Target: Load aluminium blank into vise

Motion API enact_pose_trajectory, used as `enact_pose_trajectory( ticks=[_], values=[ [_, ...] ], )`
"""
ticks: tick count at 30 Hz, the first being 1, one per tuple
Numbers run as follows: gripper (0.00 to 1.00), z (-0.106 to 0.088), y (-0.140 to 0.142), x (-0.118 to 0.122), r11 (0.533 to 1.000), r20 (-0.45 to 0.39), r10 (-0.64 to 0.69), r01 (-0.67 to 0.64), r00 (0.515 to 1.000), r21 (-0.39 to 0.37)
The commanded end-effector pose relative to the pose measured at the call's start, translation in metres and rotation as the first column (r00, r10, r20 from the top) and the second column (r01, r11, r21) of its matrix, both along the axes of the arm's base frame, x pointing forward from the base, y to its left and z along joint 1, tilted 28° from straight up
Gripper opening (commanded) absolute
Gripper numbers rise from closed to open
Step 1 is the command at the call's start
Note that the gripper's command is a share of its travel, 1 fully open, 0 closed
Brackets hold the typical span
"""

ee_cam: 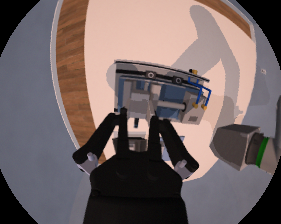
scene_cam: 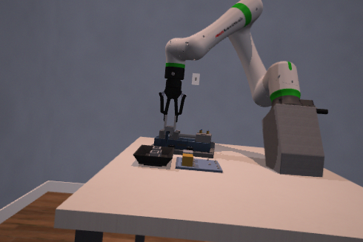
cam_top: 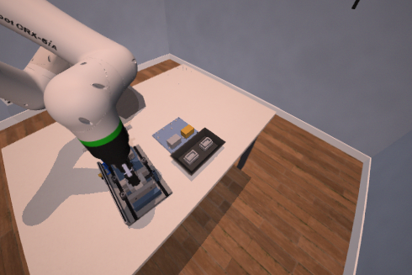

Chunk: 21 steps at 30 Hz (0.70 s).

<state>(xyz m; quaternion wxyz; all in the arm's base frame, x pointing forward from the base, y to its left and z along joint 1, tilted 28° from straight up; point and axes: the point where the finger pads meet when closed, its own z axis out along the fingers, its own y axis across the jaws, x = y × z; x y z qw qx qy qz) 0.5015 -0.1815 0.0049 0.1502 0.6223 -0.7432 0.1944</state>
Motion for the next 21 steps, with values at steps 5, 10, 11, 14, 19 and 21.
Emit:
enact_pose_trajectory(
  ticks=[5, 10, 11, 14, 19, 21],
  values=[
    [0.00, 0.0001, 0.0001, 0.0002, 1.000, 0.000, 0.000, 0.000, 1.000, 0.000],
    [0.00, 0.0001, 0.0001, 0.0002, 1.000, 0.000, 0.000, 0.000, 1.000, 0.000],
    [0.00, 0.0001, 0.0001, 0.0002, 1.000, 0.000, 0.000, 0.000, 1.000, 0.000],
    [0.00, 0.0001, 0.0001, 0.0002, 1.000, 0.000, 0.000, 0.000, 1.000, 0.000],
    [0.40, 0.0001, 0.0001, 0.0002, 1.000, 0.000, 0.000, 0.000, 1.000, 0.000],
    [0.40, 0.0001, 0.0001, 0.0002, 1.000, 0.000, 0.000, 0.000, 1.000, 0.000]
  ],
)
